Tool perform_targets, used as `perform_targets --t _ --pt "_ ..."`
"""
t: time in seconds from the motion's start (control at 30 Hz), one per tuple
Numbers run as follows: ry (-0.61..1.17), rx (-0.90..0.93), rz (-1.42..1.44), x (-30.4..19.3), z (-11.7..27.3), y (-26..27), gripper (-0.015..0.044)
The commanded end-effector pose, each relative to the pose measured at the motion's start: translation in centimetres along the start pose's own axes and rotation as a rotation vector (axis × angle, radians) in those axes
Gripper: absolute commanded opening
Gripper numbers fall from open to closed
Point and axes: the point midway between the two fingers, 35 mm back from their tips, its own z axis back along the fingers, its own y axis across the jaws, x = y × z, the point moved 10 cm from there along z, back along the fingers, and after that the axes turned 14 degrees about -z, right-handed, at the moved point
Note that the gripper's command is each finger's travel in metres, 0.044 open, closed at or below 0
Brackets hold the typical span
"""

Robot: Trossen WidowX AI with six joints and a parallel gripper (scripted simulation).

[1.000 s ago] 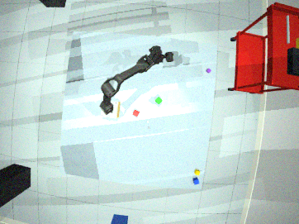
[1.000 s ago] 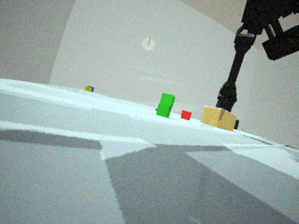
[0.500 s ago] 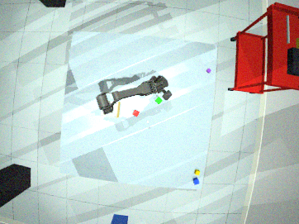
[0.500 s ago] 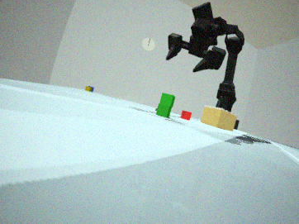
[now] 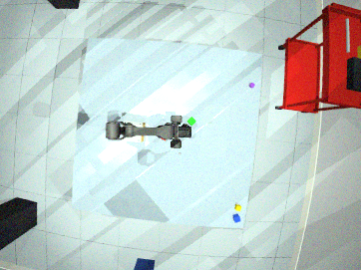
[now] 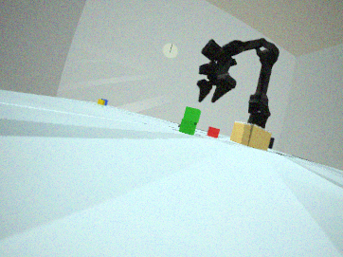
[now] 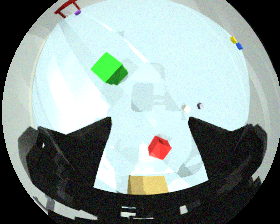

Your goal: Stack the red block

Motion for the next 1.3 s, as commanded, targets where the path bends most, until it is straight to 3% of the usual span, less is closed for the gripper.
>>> perform_targets --t 0.0,0.23,0.5,0.77,1.27 --pt "0.086 -0.026 -0.171 -2.0 -0.1 -2.5 0.044" --pt "0.217 -0.081 -0.457 -6.1 0.3 -6.0 0.044" --pt "0.219 -0.082 -0.461 -6.1 -0.1 -5.8 0.044" --pt "0.22 -0.082 -0.461 -7.3 -4.9 -5.9 0.044" --pt "0.22 -0.082 -0.461 -7.7 -6.7 -6.0 0.044"
